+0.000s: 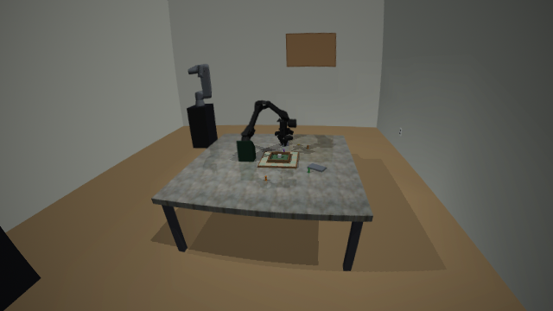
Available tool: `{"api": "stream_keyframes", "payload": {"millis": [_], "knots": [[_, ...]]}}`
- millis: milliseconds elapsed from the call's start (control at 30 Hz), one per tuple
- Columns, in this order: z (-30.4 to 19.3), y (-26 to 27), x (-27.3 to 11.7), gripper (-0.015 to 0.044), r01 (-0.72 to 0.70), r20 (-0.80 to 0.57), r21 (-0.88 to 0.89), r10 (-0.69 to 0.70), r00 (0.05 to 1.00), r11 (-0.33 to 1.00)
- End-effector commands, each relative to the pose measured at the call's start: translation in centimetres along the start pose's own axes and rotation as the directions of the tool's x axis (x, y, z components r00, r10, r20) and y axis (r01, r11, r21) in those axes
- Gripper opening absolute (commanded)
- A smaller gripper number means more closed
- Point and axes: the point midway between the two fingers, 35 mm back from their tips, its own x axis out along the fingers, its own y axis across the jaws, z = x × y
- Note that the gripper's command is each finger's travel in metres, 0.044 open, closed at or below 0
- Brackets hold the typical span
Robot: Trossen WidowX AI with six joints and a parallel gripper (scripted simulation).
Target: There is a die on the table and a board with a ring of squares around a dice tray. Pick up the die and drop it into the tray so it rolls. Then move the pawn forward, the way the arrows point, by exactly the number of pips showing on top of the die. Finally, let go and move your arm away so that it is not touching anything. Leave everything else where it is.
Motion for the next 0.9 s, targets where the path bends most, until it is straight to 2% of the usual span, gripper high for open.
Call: {"api": "stream_keyframes", "payload": {"millis": [0,867], "knots": [[0.2,0.3,0.0,0.0200,-0.001,0.009,-0.059,0.002,1.000,0.998],[0.3,0.2,3.8,0.0200,-0.002,0.010,-0.059,0.003,1.000,0.998]]}}
